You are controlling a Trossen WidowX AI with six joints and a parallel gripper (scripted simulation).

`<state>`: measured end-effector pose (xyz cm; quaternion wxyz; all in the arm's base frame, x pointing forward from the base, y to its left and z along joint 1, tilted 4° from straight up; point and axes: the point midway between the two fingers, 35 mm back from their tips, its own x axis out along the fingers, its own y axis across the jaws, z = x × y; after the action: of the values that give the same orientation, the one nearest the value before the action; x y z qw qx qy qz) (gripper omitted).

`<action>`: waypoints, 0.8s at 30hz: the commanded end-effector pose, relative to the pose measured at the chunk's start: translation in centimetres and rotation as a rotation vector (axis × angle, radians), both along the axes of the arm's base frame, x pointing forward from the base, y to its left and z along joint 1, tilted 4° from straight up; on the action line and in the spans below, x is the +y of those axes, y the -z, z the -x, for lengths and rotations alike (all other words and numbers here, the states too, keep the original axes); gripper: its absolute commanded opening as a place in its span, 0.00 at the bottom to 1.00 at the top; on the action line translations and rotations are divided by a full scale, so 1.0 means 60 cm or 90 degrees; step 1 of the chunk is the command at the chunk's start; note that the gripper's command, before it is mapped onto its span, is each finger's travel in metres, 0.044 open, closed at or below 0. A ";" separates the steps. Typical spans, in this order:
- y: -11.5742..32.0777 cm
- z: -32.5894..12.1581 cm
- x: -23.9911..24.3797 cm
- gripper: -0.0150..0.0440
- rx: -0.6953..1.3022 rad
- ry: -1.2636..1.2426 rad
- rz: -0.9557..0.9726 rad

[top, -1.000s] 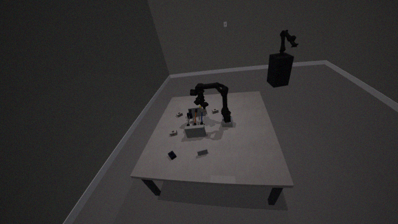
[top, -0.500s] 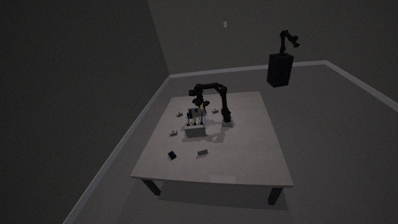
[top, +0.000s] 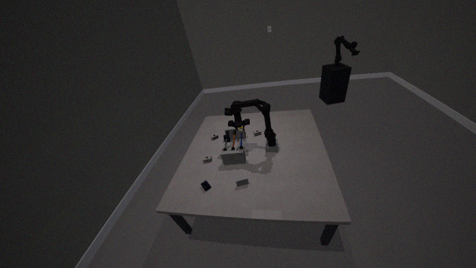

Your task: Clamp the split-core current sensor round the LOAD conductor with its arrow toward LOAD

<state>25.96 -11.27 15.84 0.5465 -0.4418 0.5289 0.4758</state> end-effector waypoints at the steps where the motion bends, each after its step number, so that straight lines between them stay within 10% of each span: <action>1: -0.003 -0.005 -0.001 0.25 -0.009 -0.038 0.001; 24: 0.053 -0.008 0.001 0.25 -0.009 -0.038 0.001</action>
<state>26.37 -11.25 13.26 0.5350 -0.4598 0.5142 0.4879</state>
